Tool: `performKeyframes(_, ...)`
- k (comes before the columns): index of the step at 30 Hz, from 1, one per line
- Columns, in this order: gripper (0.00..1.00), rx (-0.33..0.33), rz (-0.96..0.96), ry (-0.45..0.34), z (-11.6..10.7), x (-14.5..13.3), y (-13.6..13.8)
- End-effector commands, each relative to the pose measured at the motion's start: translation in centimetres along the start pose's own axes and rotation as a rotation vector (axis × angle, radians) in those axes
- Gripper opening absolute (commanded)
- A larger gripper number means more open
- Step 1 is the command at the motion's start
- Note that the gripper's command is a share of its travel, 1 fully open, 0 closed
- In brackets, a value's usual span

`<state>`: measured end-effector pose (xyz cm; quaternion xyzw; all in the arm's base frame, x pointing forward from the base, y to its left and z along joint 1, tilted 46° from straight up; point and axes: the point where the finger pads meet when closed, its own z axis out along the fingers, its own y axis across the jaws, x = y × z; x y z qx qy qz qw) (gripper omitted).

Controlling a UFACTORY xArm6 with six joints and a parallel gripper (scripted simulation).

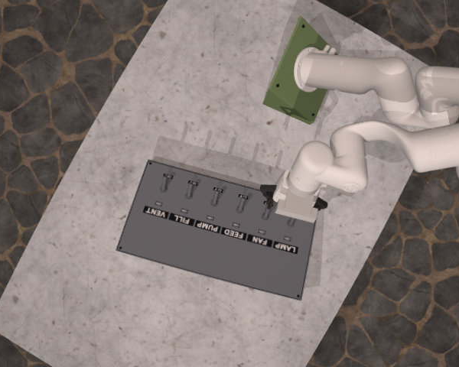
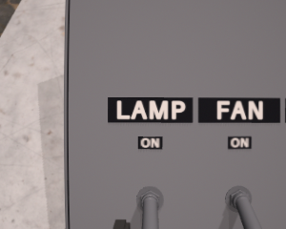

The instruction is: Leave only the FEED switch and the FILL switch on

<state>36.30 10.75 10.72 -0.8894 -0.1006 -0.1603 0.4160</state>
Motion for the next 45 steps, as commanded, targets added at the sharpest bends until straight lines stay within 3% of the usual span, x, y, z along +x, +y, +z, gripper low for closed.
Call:
performKeyframes(1, 1.0, -0.001, -0.001, 0.002, -0.1, 0.1, 0.1)
performKeyframes(27, 1.0, -0.001, -0.001, 0.002, -0.1, 0.1, 6.8)
performKeyframes(45, 1.0, -0.001, -0.001, 0.002, -0.1, 0.1, 7.2)
